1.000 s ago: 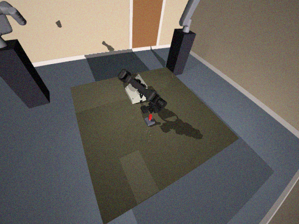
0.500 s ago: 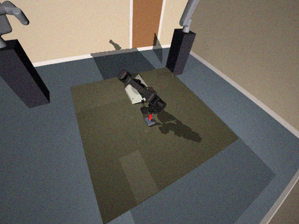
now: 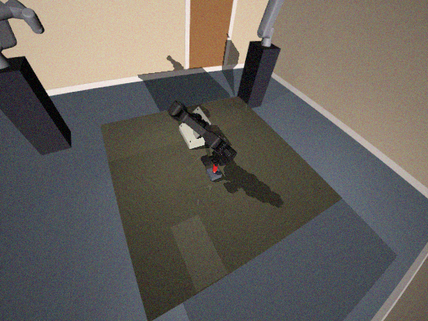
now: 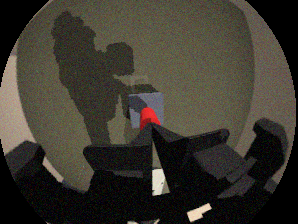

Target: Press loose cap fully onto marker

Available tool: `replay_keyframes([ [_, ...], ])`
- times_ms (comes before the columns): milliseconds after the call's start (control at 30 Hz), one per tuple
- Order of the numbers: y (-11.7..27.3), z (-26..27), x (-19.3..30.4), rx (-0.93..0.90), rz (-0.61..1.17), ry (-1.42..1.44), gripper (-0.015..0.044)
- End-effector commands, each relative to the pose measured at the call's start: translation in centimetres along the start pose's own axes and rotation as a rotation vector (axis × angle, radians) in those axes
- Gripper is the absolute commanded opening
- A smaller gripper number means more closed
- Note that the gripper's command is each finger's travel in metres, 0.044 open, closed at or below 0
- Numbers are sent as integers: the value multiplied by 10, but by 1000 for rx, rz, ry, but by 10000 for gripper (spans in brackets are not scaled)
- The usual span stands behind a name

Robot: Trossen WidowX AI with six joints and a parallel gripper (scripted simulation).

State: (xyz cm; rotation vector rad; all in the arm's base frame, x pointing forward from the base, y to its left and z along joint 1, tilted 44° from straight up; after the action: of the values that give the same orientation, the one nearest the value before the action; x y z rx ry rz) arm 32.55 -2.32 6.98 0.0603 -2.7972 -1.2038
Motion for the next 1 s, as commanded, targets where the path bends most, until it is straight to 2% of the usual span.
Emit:
replay_keyframes([
  [0,-7,1,2,4,4,8,0],
  [367,-2,0,-2,0,-6,-1,0],
  [567,81,1,-2,-4,-5,1,0],
  [767,84,1,-2,-3,-5,1,0],
  [967,84,1,-2,-3,-5,1,157],
])
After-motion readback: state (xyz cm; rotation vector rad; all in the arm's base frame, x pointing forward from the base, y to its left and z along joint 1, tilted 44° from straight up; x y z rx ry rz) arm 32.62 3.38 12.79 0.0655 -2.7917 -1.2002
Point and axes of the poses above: the point midway between the two fingers, 35 mm back from their tips, its own y axis back along the fingers, its own z axis across the jaws, x = y × z, the point moved 5 cm from there along y, back along the fingers, and after that the axes turned 7 degrees about y, right-handed, at the moved point
